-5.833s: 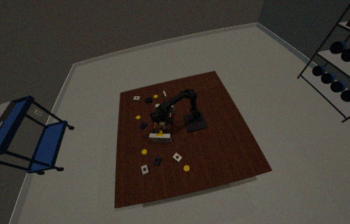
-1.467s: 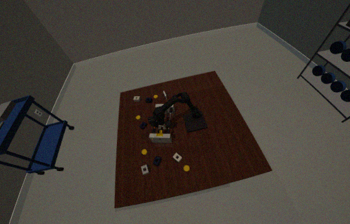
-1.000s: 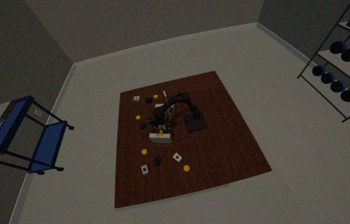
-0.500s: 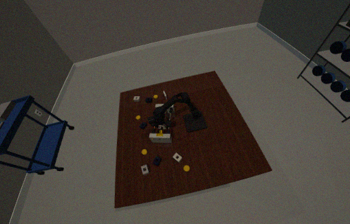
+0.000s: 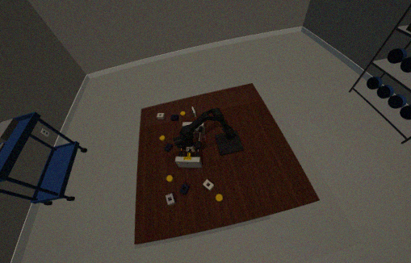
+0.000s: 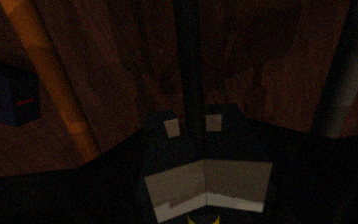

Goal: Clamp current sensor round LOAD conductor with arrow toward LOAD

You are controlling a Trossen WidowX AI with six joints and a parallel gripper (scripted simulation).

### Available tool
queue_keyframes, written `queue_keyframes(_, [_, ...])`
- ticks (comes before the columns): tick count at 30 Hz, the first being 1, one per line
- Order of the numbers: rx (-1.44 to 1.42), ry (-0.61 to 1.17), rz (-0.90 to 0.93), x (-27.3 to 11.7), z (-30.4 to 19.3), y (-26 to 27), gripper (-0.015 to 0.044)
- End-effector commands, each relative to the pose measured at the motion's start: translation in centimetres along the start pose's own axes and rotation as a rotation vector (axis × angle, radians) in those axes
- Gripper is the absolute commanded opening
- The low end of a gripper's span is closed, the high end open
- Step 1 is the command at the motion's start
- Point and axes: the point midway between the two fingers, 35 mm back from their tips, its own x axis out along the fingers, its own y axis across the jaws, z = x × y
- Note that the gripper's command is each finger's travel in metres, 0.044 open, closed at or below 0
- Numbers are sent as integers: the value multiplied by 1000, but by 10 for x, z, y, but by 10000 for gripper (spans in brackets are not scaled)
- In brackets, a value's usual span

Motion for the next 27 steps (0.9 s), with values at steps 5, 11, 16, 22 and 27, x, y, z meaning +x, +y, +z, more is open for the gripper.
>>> queue_keyframes(5, [0,0,0,0,0,0,0])
queue_keyframes(11, [0,0,0,0,0,0,0])
queue_keyframes(16, [0,-1,14,-1,0,0,0])
queue_keyframes(22, [0,-3,89,-8,0,1,0])
queue_keyframes(27, [2,-3,161,-15,0,1,0])
